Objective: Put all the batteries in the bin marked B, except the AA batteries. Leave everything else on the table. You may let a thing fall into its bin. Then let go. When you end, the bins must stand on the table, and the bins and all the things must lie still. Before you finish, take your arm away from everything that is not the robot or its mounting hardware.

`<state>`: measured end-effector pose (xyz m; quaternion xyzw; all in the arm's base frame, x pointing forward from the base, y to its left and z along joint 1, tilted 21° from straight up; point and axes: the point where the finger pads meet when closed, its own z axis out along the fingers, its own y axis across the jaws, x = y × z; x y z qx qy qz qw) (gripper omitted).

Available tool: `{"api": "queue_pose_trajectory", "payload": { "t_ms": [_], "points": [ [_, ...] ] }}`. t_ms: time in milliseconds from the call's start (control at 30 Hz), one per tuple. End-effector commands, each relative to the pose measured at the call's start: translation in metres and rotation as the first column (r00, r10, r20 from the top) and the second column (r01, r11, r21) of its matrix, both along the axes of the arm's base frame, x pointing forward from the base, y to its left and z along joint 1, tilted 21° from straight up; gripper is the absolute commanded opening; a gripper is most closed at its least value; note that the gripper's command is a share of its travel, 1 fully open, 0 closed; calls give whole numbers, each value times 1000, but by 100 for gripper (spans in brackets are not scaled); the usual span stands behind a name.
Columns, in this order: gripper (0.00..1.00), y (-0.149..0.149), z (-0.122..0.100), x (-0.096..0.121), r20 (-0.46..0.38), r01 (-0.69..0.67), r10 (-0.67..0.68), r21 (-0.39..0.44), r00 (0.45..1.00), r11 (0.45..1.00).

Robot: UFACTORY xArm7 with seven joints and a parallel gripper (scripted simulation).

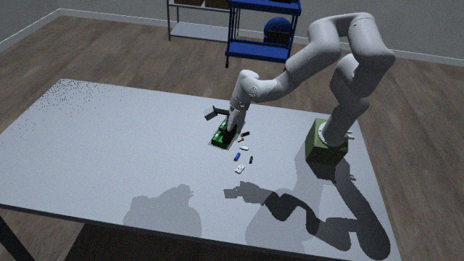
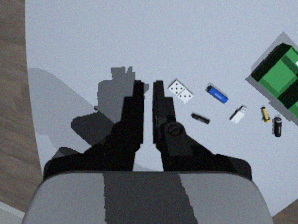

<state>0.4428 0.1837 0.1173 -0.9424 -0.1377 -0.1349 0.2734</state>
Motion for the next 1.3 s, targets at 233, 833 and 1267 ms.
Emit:
{"api": "queue_pose_trajectory", "payload": {
  "t_ms": [233, 833, 1267],
  "points": [
    [7, -51, -25, -9, -79, 44, -49, -63, 996, 997],
    [7, -113, -54, -32, -175, 86, -109, -139, 978, 987],
    [7, -151, -70, -51, -238, 109, -155, -192, 959, 975]
  ]
}}
